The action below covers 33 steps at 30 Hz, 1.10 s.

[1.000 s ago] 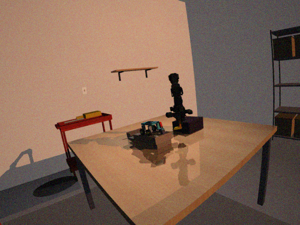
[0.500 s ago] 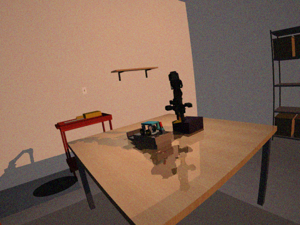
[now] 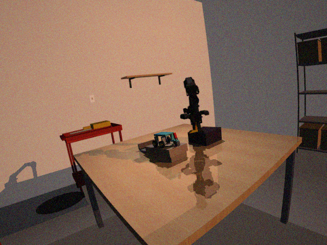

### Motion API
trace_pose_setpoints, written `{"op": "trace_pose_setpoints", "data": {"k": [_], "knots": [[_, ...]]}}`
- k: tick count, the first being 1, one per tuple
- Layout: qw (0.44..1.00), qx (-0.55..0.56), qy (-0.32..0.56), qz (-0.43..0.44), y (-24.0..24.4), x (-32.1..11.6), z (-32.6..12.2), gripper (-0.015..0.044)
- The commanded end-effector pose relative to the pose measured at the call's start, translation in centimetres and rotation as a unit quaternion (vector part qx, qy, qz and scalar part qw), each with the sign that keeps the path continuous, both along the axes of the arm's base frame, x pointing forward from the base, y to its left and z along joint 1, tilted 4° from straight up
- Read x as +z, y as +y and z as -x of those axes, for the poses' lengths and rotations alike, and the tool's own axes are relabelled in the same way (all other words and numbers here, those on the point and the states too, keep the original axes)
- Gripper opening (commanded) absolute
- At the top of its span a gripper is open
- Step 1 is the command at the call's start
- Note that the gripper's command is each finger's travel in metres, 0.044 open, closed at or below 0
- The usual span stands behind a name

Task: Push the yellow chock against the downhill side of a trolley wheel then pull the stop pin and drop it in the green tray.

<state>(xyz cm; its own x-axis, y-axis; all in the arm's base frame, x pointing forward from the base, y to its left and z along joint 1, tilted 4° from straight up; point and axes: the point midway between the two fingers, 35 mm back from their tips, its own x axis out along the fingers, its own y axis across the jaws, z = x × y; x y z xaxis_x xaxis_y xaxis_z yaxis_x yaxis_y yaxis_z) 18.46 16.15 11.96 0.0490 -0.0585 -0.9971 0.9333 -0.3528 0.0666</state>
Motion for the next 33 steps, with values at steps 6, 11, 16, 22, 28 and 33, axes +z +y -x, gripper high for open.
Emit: {"op": "trace_pose_setpoints", "data": {"k": [6, 11, 16, 22, 28, 33], "knots": [[0.988, 0.154, 0.011, 0.006, 0.04, 0.02, 0.08, 0.0000], [0.971, 0.238, 0.016, 0.010, 0.04, 0.02, 0.08, 0.0000], [0.947, 0.321, 0.020, 0.014, 0.04, 0.02, 0.08, 0.0000], [0.919, 0.394, 0.024, 0.017, 0.04, 0.03, 0.08, 0.0000], [0.884, 0.467, 0.028, 0.021, 0.04, 0.03, 0.08, 0.0000], [0.841, 0.540, 0.032, 0.024, 0.04, 0.03, 0.08, 0.0000]]}}
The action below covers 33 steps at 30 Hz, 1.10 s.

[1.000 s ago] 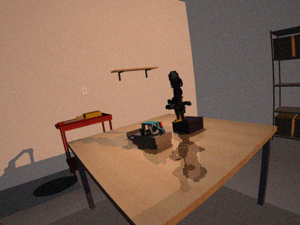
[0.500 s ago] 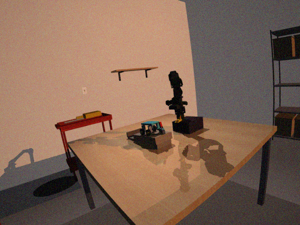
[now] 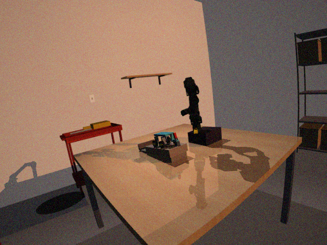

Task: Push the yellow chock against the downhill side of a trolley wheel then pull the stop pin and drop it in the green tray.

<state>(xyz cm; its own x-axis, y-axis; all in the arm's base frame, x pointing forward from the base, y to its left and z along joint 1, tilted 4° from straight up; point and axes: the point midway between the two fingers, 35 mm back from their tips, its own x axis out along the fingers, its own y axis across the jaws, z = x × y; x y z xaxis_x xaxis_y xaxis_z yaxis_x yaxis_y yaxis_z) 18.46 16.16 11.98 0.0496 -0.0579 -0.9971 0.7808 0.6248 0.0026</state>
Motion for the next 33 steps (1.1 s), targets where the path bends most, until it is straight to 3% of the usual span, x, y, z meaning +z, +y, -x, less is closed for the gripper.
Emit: {"op": "trace_pose_setpoints", "data": {"k": [1, 19, 33], "knots": [[0.998, 0.070, 0.006, 0.002, 0.0, 0.0, 0.1, 0.0000], [0.930, 0.366, 0.023, 0.016, 0.0, 0.0, 0.1, 0.0000], [0.916, 0.399, 0.025, 0.019, -2.1, 0.0, -0.5, 0.0000]]}}
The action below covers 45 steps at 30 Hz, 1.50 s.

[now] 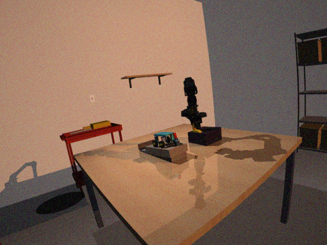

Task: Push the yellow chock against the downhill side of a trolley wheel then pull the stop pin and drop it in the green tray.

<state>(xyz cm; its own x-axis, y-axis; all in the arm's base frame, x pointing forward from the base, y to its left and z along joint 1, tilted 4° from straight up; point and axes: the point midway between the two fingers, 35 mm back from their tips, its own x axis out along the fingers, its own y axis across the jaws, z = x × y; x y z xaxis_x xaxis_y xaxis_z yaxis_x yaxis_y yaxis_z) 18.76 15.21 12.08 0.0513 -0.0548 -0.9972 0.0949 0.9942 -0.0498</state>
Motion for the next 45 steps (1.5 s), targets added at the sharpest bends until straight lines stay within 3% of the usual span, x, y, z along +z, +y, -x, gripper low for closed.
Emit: {"op": "trace_pose_setpoints", "data": {"k": [1, 45], "knots": [[1.000, 0.014, 0.004, 0.002, -1.6, 0.0, -0.2, 0.0000], [1.000, 0.018, 0.002, 0.011, -17.8, 0.3, -3.5, 0.0000]]}}
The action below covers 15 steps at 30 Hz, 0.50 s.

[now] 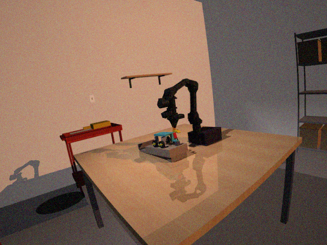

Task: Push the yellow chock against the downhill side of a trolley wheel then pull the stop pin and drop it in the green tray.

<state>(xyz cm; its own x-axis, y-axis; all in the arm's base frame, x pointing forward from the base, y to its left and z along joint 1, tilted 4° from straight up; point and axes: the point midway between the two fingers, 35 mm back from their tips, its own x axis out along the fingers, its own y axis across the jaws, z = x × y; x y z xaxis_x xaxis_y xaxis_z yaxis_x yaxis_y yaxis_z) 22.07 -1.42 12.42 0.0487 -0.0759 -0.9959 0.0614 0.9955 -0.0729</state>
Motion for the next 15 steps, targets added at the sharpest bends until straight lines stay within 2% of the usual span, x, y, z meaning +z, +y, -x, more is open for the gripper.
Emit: {"op": "trace_pose_setpoints", "data": {"k": [1, 15], "knots": [[1.000, 0.002, -0.001, 0.000, -1.6, 0.0, -0.2, 0.0000], [1.000, 0.001, -0.001, 0.003, -7.0, 0.1, -0.9, 0.0000]]}}
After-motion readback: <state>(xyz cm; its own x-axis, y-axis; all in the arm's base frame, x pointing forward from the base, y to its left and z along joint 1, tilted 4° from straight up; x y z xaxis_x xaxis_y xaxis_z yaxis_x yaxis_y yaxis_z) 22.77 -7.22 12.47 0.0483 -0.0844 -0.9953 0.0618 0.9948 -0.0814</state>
